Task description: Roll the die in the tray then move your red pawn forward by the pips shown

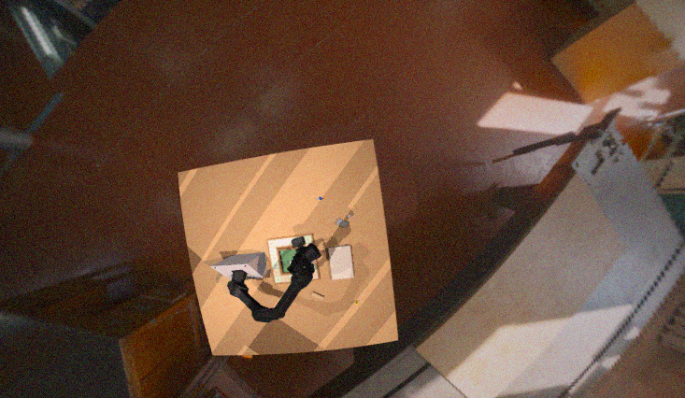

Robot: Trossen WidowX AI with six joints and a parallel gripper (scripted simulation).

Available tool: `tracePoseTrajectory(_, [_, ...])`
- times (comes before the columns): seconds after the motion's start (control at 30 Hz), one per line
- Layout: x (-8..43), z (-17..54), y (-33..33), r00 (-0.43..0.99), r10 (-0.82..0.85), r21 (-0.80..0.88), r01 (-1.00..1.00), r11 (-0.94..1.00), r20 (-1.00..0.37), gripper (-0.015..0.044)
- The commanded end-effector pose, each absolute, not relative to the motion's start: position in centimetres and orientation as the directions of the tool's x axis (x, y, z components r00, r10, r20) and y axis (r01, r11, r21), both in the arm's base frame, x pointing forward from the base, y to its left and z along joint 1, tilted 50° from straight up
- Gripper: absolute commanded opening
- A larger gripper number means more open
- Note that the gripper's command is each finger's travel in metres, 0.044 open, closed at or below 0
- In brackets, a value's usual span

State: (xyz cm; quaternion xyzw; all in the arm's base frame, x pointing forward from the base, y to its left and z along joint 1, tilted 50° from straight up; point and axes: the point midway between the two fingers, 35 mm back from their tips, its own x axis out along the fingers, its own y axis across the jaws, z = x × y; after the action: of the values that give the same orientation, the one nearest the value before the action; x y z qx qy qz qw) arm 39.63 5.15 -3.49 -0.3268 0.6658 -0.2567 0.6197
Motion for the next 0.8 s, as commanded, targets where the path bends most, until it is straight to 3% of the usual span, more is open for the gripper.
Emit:
tracePoseTrajectory(0.0, [39.1, -4.3, 5.0, -0.025, -0.752, -0.746, -0.111, 0.657, -0.658, 0.0])
tracePoseTrajectory(0.77, [34.4, -11.4, 2.4, -0.026, -0.753, -0.746, -0.112, 0.656, -0.658, 0.0])
